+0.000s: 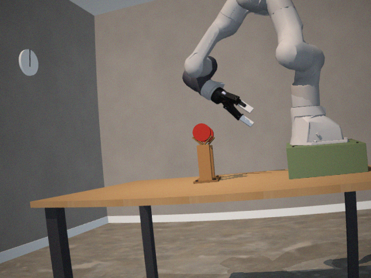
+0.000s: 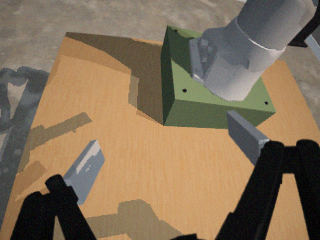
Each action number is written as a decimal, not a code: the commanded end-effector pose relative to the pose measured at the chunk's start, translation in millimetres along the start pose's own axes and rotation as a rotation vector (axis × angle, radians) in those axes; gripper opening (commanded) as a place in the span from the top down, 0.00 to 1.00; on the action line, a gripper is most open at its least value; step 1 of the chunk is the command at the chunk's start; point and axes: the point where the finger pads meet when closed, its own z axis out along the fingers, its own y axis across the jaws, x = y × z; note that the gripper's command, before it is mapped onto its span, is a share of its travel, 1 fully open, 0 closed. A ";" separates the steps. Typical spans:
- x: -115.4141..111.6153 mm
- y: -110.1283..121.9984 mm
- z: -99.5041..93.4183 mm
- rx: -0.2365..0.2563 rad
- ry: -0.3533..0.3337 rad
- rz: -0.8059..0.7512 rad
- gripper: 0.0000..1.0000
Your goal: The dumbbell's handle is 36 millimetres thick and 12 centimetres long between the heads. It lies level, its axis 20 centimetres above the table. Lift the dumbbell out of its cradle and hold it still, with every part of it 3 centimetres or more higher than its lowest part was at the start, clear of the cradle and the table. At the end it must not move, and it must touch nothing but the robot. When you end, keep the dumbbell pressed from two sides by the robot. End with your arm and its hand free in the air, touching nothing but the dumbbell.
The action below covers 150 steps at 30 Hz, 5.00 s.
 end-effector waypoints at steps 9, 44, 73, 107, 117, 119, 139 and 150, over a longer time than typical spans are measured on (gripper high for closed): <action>-28.7 17.6 -36.6 -0.091 -0.197 0.472 0.00; -91.5 48.0 -125.0 -0.289 -0.662 1.213 0.00; -123.8 64.2 -170.3 -0.391 -0.904 1.577 0.00; -128.5 61.8 -166.6 -0.391 -0.906 1.581 0.00; -192.4 30.1 -105.3 -0.383 -0.903 1.586 0.00; -192.4 30.1 -105.3 -0.383 -0.903 1.586 0.00; -192.4 30.1 -105.3 -0.383 -0.903 1.586 0.00; -192.4 30.1 -105.3 -0.383 -0.903 1.586 1.00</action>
